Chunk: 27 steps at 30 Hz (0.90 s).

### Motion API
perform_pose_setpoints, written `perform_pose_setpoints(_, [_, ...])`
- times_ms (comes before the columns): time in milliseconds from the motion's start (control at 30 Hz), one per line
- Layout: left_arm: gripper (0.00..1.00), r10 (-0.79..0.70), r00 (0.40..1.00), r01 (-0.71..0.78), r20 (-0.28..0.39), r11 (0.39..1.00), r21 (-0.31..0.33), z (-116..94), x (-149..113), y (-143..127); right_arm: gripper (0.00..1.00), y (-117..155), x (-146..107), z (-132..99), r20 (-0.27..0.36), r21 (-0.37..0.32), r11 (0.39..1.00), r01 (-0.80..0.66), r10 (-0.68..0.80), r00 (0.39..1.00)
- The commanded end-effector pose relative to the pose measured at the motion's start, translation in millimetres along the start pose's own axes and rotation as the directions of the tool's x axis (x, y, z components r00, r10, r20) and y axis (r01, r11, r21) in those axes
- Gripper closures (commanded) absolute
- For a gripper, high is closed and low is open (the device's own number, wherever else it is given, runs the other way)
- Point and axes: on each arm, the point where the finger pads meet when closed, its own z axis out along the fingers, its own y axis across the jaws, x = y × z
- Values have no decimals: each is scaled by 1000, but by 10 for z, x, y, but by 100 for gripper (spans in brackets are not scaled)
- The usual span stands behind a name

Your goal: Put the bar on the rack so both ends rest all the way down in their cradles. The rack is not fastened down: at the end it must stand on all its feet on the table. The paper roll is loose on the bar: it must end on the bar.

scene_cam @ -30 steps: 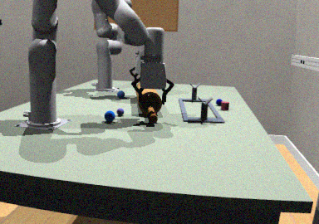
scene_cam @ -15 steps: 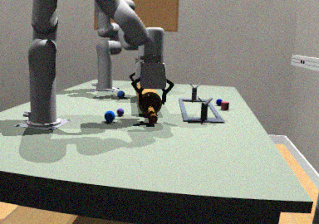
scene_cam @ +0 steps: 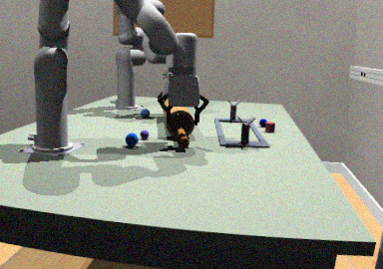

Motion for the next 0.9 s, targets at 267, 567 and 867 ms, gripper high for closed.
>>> perform_pose_setpoints(267, [88,-1,1000,1,1,1000,-1,-1,-3,5,5,15,-1,-5,0,-4,1000,2,-2,1000])
perform_pose_setpoints(567, [88,-1,1000,1,1,1000,-1,1,-2,4,5,16,-2,-5,0,-4,1000,3,-3,1000])
perform_pose_setpoints(867, [88,-1,1000,1,1,1000,-1,1,-1,3,5,15,-2,97,0,-4,1000,4,-4,1000])
